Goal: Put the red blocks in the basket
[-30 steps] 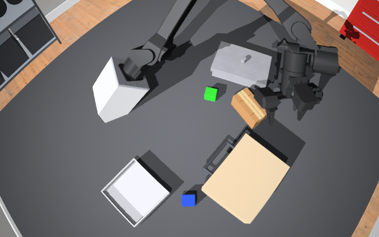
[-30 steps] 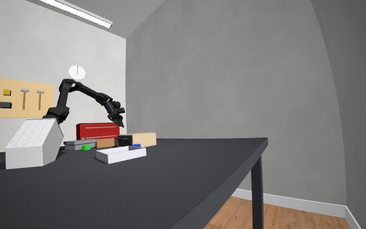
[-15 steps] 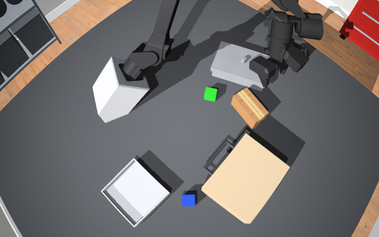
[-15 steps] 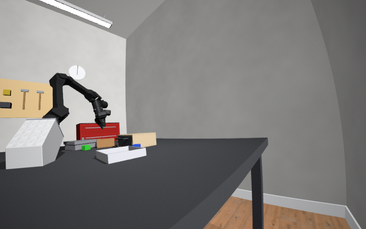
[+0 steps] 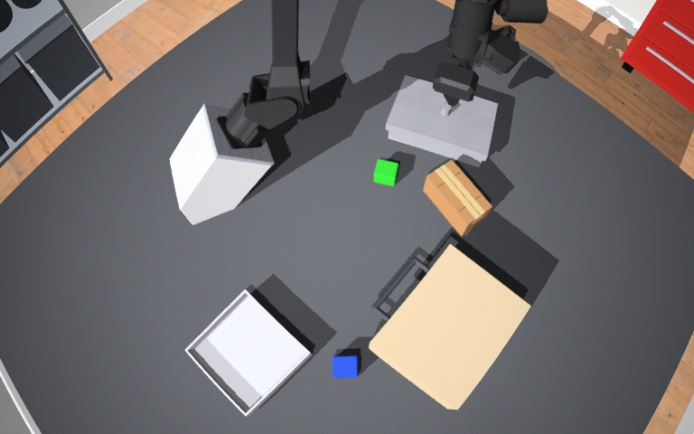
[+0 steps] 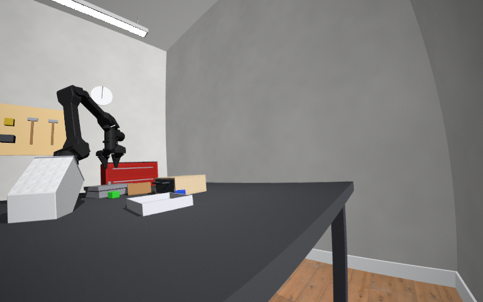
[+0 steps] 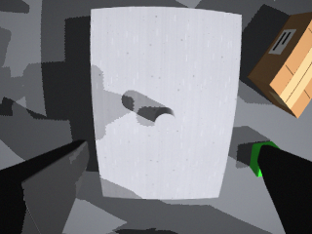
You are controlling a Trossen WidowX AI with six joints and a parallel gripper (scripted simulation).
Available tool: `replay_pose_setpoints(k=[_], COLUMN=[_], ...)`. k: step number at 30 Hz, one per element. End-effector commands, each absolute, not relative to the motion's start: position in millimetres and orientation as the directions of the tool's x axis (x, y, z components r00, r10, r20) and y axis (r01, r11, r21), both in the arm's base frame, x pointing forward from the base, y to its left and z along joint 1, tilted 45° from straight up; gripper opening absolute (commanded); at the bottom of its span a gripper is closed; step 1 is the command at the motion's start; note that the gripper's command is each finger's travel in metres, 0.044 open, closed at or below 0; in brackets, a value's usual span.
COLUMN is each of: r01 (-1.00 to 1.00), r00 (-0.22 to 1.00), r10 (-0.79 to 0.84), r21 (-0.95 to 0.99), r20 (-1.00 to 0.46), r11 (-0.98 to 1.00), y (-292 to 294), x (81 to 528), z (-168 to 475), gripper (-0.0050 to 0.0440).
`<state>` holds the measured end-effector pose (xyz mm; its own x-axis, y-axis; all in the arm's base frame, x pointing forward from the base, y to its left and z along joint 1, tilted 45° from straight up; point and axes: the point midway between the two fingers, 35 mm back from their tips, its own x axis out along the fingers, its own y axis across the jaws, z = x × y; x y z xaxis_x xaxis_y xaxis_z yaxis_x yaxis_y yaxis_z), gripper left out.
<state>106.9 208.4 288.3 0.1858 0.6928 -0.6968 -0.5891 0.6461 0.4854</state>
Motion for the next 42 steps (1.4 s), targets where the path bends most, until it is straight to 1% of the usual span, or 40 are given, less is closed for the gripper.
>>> replay_pose_setpoints(k=[1,5,12,30,40,41,42], r01=[-0.604,-0.604,-0.604,-0.604,-0.604,-0.604,-0.604], r00=[0.172,0.172,0.172,0.172,0.172,0.172,0.172], r10=[0.691,0.691,0.691,0.691,0.691,0.691,0.691], r21=[0.478,0.478,0.478,0.478,0.478,0.478,0.478], r20=[-0.702,-0.702,-0.702,-0.702,-0.702,-0.702,-0.702], r11=[0.637,0.637,0.637,0.637,0.637,0.637,0.637], y=[206.8,206.8,239.1,260.6,261.0,261.0,261.0], x=[97.9,97.9,105.9,111.3,111.4,111.4,111.4], z=[284.1,284.1,251.3,229.4,229.0,229.0,229.0], gripper=[0.0440,0.0440,0.0440,0.0440,0.0440,0.0000,0.0000])
